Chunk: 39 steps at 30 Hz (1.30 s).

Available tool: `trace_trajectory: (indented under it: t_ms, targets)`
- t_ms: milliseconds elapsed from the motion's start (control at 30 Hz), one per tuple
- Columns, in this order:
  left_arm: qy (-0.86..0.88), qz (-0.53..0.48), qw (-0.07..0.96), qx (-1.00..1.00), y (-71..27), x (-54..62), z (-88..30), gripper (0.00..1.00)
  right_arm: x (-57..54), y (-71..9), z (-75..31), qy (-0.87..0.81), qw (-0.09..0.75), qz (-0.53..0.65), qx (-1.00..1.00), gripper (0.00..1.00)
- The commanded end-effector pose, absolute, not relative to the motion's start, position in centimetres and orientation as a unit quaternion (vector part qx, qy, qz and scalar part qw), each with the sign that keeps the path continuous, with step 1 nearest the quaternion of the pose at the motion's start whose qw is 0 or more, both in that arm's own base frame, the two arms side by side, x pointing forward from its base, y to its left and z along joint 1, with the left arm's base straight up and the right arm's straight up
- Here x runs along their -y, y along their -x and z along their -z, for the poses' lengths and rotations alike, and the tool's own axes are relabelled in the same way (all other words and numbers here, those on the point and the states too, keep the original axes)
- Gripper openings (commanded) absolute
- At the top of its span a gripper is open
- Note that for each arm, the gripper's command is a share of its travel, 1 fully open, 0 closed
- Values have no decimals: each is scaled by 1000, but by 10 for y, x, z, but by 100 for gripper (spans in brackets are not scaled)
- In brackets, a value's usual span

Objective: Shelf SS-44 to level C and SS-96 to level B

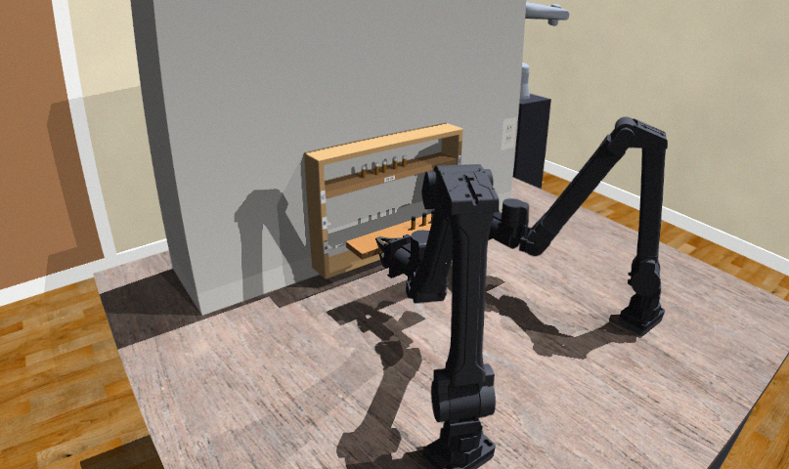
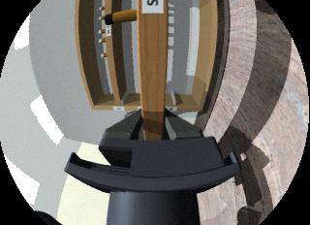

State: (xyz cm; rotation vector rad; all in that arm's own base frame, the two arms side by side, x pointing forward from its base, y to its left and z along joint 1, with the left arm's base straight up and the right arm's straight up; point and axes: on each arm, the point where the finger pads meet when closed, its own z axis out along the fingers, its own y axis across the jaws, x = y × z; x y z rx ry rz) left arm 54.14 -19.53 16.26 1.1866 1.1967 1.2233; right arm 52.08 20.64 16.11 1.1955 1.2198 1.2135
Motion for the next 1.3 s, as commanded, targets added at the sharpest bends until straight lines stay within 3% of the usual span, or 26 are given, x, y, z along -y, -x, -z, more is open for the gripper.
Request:
trace_trajectory:
  t_ms: [0, 1267]
  targets:
    - [-481, -513, 516, -489, -542, 200, -197, 12, -210, -524, -202, -487, 507, -517, -488, 12]
    - [-477, -514, 521, -486, -589, 199, -241, 12, -211, -570, -245, -485, 510, -520, -484, 12]
